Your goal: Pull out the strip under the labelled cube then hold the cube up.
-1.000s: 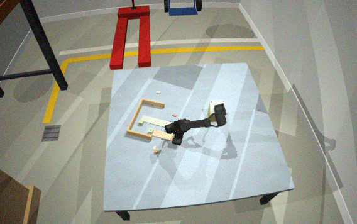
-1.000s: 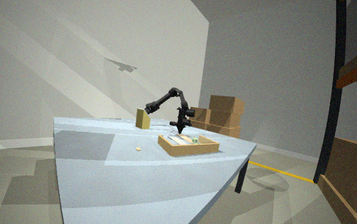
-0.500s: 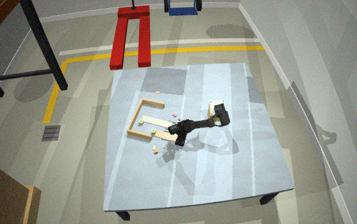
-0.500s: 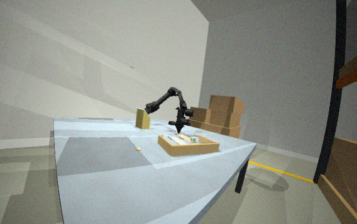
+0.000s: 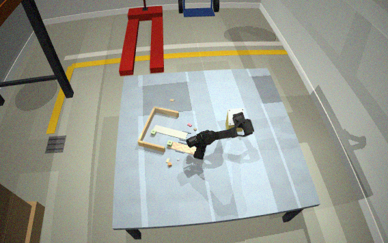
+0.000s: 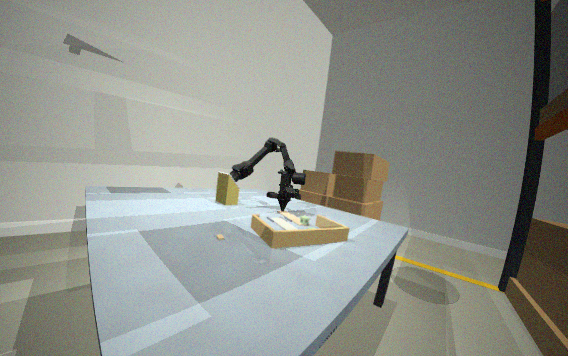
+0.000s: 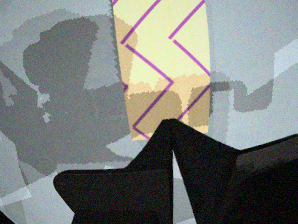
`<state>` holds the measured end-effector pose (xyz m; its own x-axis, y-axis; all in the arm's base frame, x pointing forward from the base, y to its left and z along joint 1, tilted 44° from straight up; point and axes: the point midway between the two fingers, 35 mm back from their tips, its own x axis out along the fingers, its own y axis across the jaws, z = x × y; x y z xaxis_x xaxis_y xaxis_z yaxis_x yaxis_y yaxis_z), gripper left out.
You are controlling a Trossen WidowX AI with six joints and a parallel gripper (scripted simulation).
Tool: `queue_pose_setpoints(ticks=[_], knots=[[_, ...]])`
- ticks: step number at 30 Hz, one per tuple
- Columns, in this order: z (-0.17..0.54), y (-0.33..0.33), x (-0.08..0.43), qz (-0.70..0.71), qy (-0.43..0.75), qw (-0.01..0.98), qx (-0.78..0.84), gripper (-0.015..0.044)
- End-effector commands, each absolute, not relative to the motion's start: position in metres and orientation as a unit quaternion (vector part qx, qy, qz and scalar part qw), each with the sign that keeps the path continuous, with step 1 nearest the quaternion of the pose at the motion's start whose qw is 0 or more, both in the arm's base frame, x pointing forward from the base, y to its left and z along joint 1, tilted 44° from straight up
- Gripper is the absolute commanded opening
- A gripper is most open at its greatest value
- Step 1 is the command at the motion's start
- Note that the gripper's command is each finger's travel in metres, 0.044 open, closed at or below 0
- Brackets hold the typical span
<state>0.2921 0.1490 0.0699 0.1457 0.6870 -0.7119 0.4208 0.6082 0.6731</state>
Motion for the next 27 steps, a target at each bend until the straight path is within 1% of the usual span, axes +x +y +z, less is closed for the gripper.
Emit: queue_pose_setpoints(ticks=[1, 25, 26, 27], knots=[[0.066, 0.157, 0.277, 0.108, 0.659, 0.611, 0.426, 0.0000], [0.073, 0.169, 0.247, 0.108, 0.659, 0.610, 0.427, 0.0000], [0.080, 0.161, 0.262, 0.107, 0.645, 0.623, 0.430, 0.0000], [0.084, 0.156, 0.262, 0.106, 0.647, 0.621, 0.429, 0.0000]])
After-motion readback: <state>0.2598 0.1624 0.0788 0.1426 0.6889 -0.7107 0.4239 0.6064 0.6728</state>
